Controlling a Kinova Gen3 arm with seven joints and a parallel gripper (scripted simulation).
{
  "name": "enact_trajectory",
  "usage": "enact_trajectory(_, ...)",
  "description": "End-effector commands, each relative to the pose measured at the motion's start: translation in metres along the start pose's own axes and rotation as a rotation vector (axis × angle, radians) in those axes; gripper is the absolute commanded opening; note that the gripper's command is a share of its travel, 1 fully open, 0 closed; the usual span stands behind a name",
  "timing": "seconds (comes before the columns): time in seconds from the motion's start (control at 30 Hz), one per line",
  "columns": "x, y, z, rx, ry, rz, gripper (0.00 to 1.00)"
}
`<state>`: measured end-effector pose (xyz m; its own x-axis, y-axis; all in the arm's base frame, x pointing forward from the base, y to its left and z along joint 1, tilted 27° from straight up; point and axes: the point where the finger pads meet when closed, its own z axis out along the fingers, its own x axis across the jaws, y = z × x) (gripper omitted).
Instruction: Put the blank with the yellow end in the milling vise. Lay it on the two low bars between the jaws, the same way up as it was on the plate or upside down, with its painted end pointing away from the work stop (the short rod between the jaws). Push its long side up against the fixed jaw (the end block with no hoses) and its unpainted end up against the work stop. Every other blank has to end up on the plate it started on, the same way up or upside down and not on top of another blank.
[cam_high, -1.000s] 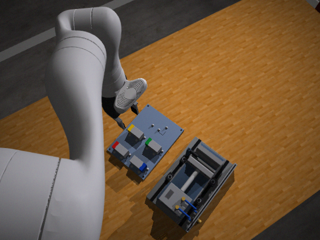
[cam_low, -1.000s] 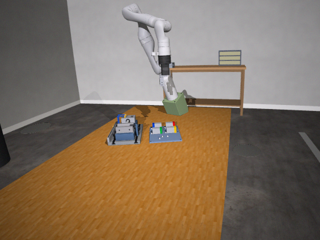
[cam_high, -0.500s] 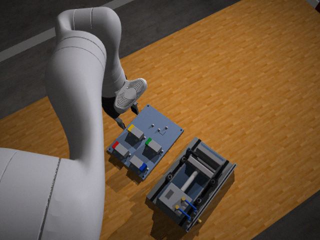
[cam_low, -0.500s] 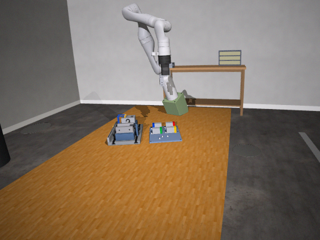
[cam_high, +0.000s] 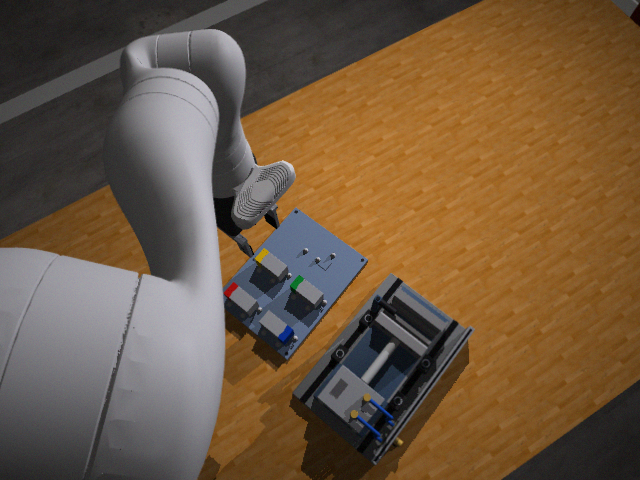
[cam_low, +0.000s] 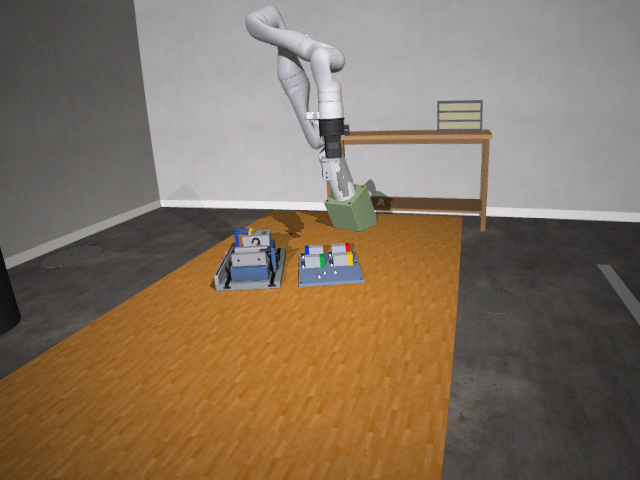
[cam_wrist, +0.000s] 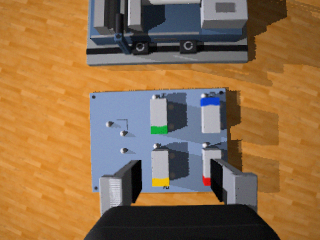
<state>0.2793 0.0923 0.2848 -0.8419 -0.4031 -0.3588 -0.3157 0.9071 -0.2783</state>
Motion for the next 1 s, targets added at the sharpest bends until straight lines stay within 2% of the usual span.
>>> enact_trajectory(0.0,0.002,0.002,0.012,0.007,0.016,-0.005,1.00)
enact_trajectory(0.13,-0.001,0.004,0.024,0.008,0.016,-0.004,1.00)
enact_trajectory(0.23,-0.003,0.005,0.023,0.002,0.004,0.000,1.00)
enact_trajectory(0.7,-0.010,0.015,0.068,0.008,0.016,-0.004,1.00)
enact_trajectory(0.77,-0.010,0.015,0.068,0.008,0.016,-0.004,1.00)
enact_trajectory(0.8,-0.014,0.015,0.066,0.002,0.002,0.001,1.00)
enact_trajectory(0.97,-0.015,0.019,0.082,0.004,0.007,-0.001,1.00)
